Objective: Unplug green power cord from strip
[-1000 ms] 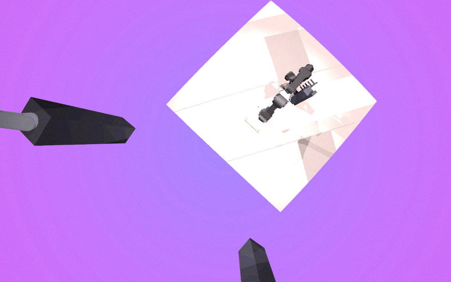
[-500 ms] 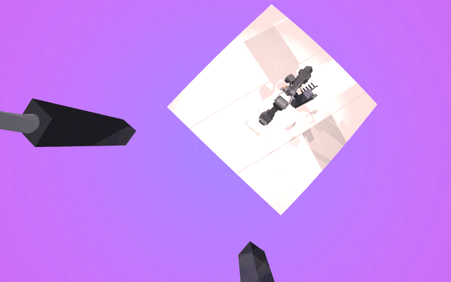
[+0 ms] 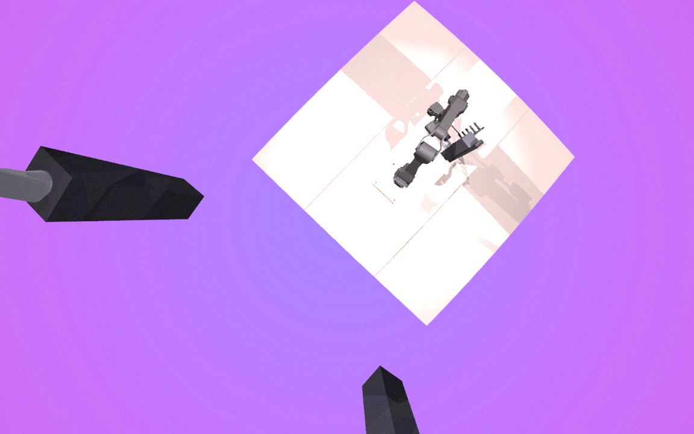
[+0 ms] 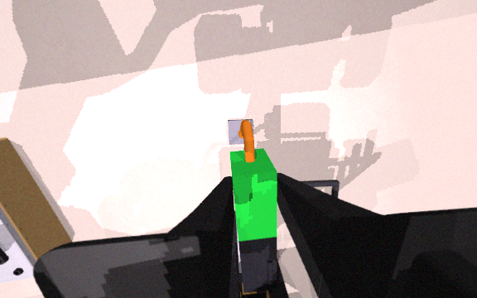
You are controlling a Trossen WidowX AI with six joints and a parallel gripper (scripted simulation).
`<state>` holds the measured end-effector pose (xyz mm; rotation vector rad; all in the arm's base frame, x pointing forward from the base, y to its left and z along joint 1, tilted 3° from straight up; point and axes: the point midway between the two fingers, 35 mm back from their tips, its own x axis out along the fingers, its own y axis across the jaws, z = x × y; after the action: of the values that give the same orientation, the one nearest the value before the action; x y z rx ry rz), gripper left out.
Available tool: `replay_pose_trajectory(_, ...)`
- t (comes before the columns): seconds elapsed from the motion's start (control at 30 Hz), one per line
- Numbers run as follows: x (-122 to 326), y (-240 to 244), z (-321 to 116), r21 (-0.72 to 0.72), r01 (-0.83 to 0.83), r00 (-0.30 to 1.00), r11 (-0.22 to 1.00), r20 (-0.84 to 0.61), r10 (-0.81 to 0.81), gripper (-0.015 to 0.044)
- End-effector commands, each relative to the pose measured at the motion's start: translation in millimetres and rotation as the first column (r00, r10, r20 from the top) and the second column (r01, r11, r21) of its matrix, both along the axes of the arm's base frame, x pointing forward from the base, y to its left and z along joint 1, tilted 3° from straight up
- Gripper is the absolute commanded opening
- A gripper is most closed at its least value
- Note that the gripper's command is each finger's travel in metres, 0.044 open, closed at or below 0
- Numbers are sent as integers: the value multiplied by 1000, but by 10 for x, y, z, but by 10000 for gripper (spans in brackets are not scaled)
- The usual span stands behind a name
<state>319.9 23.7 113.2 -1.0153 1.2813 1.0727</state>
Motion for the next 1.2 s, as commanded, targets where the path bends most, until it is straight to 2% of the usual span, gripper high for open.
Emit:
replay_pose_trajectory(0.0, -13, -111, -9, 0, 7, 1000, 1000, 3, -7, 157)
replay_pose_trajectory(0.27, -13, -111, -9, 0, 7, 1000, 1000, 3, -7, 368)
replay_pose_trajectory(0.37, 29, 24, 28, 1, 7, 1000, 1000, 3, -7, 440)
replay_pose_trajectory(0.57, 119, 472, 141, 6, 7, 1000, 1000, 4, -7, 440)
replay_pose_trajectory(1.17, 119, 472, 141, 6, 7, 1000, 1000, 4, -7, 440)
